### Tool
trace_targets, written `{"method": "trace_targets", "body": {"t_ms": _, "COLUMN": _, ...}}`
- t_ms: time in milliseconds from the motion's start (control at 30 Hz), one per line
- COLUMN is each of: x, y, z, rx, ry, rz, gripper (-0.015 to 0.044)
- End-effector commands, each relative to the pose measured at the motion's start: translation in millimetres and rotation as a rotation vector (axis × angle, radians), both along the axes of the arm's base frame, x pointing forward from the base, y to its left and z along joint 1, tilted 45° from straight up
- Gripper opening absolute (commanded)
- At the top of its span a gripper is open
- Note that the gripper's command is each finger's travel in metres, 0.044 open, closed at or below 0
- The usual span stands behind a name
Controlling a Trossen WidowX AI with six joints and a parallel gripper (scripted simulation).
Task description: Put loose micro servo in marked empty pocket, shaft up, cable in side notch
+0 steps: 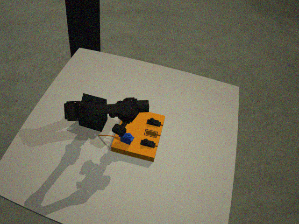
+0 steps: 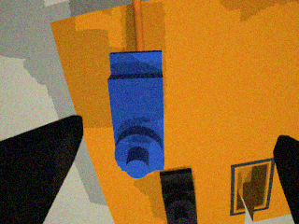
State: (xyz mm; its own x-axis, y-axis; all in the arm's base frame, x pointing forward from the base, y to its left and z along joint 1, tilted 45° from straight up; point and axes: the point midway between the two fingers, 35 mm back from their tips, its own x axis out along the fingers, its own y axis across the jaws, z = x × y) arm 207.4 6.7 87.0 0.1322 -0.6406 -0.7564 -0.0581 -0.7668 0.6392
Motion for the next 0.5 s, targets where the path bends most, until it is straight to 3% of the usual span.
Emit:
{"method": "trace_targets", "body": {"t_ms": 0, "x": -5.5, "y": -9.3, "z": 16.3, "rx": -0.081, "ry": 0.046, "rz": 0.082, "gripper": 0.0440}}
{"method": "trace_targets", "body": {"t_ms": 467, "x": -1.9, "y": -27.2, "z": -0.4, "rx": -0.086, "ry": 0.047, "rz": 0.085, "gripper": 0.0440}}
